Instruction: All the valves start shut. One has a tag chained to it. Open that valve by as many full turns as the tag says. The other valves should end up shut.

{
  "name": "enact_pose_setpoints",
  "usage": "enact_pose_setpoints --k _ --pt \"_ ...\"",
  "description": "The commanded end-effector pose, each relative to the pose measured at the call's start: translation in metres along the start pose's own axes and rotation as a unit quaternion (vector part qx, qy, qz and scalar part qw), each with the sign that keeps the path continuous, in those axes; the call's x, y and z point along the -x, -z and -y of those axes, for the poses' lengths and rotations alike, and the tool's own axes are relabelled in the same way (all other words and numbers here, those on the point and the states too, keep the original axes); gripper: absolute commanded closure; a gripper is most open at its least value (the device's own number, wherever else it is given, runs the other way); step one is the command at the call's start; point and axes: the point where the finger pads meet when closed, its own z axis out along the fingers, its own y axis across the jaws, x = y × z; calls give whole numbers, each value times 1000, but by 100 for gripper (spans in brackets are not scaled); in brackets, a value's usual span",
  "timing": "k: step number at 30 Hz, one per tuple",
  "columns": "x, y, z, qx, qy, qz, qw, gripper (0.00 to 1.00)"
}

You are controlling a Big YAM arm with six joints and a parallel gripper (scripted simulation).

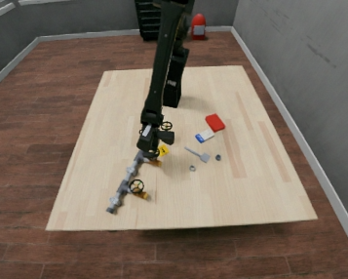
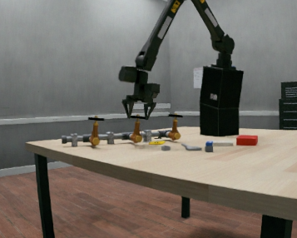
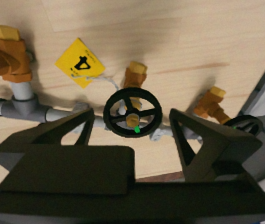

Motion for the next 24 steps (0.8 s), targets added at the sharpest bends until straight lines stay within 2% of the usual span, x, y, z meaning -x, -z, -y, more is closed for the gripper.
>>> enact_pose_setpoints --k 1,7,10,13,15,17,20,24 --pt "2 2 5 -1 -23 1 1000 0" --pt "2 2 5 -1 -115 1 993 0" --pt "2 2 6 -2 -190 1 982 0" --pt "2 2 6 -3 -281 0 960 0" --pt "2 2 6 -3 -281 0 960 0" --pt "2 2 6 -3 -349 0 937 0" --pt "2 2 6 -4 -453 0 892 0" --pt "2 2 6 -4 -551 2 834 0"
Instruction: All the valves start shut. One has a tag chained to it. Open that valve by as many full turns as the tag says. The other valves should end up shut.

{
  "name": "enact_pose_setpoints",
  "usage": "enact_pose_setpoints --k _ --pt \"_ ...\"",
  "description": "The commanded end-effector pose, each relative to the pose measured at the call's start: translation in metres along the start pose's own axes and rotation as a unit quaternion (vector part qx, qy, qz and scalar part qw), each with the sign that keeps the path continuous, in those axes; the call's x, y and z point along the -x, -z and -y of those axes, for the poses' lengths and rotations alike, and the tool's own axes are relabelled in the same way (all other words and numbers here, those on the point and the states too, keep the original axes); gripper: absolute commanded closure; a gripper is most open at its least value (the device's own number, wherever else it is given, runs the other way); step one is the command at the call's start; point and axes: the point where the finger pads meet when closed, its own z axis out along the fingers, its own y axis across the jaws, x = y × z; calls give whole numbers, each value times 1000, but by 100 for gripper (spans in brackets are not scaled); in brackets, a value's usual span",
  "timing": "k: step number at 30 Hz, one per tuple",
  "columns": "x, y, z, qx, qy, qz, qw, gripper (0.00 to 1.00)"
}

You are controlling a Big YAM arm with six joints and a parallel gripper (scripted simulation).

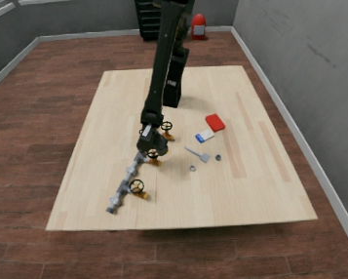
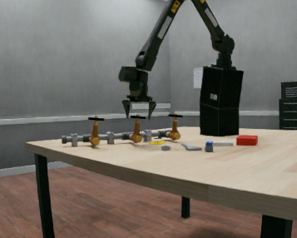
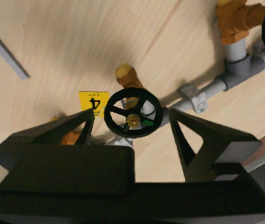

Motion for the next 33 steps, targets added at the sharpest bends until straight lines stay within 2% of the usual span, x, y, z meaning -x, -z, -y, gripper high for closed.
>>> enact_pose_setpoints --k 1,6,8,9,13,17,23,25,26,32,33 --pt "5 2 4 -6 -173 3 985 0" --pt "5 2 4 -5 -311 5 950 0" --pt "5 2 4 -5 -311 5 950 0" --pt "5 2 4 -4 -378 5 926 0" --pt "5 2 4 -3 -480 6 877 0" --pt "5 2 4 -2 -577 7 817 0" --pt "5 2 4 -1 -706 7 708 0" --pt "5 2 4 -1 -706 7 708 0" --pt "5 2 4 -1 -755 7 656 0" --pt "5 2 4 -4 -855 5 518 0" --pt "5 2 4 -4 -861 5 508 0"
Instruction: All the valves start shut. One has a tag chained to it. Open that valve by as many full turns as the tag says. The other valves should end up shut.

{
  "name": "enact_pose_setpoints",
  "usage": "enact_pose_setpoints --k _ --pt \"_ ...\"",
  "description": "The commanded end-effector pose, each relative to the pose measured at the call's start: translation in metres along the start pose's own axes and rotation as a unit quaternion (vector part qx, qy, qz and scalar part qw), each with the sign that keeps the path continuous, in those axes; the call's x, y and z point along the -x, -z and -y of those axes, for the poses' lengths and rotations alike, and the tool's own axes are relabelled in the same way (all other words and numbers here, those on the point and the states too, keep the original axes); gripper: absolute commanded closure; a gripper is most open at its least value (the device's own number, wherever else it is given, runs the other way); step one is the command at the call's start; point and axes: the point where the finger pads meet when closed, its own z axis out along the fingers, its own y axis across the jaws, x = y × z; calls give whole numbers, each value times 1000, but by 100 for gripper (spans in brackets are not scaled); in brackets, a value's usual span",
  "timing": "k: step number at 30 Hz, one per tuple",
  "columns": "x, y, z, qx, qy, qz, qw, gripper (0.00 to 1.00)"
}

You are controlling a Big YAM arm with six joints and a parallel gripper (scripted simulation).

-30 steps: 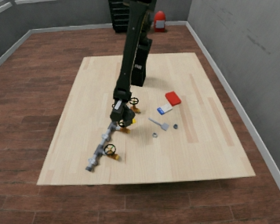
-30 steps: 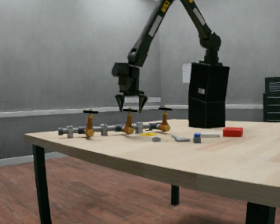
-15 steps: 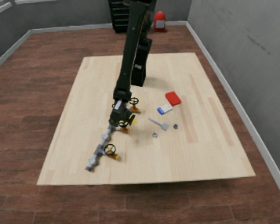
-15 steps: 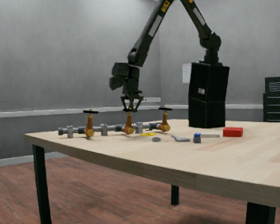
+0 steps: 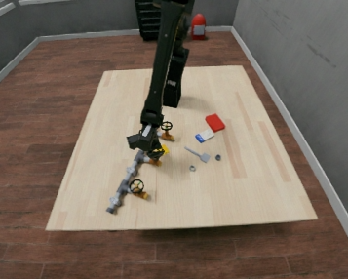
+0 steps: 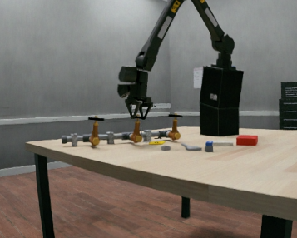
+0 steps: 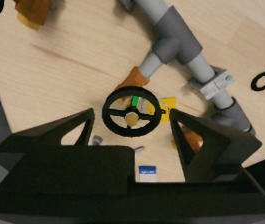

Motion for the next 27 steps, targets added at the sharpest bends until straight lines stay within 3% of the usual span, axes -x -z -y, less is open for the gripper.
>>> enact_pose_setpoints --k 1,12,13,27 --pt "3 2 -5 1 -131 8 991 0" --pt "3 2 -5 1 -133 8 991 0" --pt "3 2 -5 1 -133 8 991 100" --pt "1 1 -1 -3 -134 6 991 100"
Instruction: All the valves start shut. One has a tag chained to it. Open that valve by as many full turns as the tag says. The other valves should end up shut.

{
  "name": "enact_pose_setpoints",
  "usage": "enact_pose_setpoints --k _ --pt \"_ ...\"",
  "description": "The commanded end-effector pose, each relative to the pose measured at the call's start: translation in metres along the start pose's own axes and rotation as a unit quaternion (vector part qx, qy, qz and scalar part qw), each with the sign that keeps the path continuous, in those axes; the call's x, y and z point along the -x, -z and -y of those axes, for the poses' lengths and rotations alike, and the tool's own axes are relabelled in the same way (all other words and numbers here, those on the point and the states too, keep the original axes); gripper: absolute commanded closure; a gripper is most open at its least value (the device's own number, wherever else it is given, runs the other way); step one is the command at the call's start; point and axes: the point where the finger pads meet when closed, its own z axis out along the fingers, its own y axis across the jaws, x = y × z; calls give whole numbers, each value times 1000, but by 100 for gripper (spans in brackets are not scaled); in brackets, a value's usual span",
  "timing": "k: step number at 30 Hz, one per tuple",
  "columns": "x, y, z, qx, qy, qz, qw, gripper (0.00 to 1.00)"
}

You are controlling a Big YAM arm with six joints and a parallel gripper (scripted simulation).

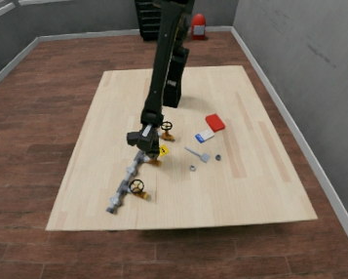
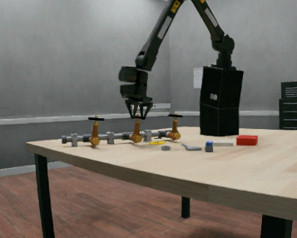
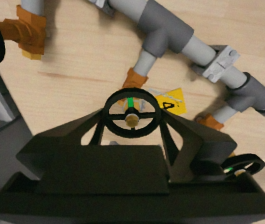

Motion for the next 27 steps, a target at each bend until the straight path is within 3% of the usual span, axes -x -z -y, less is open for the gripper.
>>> enact_pose_setpoints --k 1,16,27 --pt "-1 1 0 -2 -11 1 1000 100" --pt "-1 1 0 -2 -6 1 1000 100" --pt "-1 1 0 -2 97 1 995 100"
